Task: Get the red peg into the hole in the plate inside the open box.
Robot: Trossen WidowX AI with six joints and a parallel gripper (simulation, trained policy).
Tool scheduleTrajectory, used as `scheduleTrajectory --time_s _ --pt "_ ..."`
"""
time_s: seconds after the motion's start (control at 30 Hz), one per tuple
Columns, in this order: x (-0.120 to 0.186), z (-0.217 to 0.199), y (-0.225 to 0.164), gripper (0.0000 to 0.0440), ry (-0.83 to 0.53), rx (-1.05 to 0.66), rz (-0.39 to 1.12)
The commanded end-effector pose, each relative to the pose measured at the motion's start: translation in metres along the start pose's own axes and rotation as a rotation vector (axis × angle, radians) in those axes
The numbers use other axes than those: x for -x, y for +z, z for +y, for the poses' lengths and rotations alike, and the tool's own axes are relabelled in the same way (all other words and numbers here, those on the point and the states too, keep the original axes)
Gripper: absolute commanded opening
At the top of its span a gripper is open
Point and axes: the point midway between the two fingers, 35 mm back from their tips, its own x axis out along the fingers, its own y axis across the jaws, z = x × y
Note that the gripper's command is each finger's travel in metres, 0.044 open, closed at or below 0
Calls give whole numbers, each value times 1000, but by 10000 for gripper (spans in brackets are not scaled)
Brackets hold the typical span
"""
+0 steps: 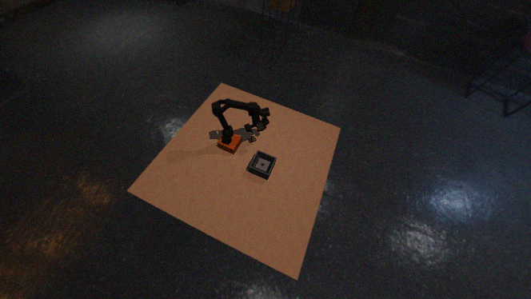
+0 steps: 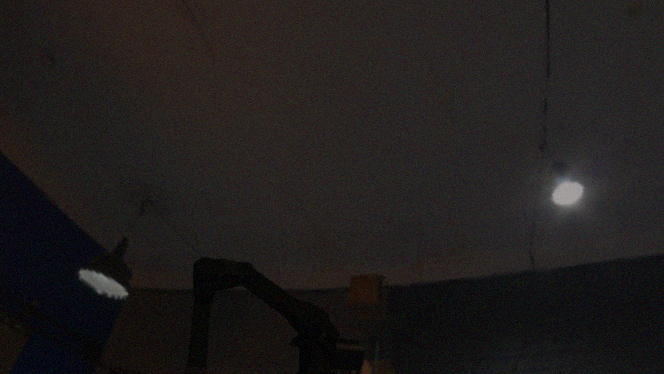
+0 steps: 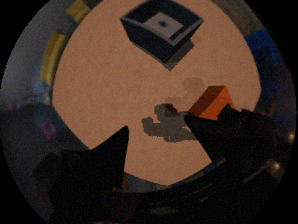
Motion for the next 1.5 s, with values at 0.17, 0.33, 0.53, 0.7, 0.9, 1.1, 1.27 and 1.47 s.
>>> scheduleTrajectory --time_s 0.17,0.33,0.53,0.7,0.9,1.1,1.27,1.47 --pt "-27 -27 3 440 -146 -80 -14" --pt "-48 -37 1 440 -190 -120 -19" --pt "-75 -45 -1 440 -194 -156 -29" --pt "-97 -49 -3 440 -171 -181 -38" --pt "-116 -53 -7 427 -144 -214 -43" --pt "-124 -59 -11 295 -157 -254 -21" --pt "-123 -58 -13 164 -162 -261 11" --pt "-122 -55 -13 12 -161 -268 56"
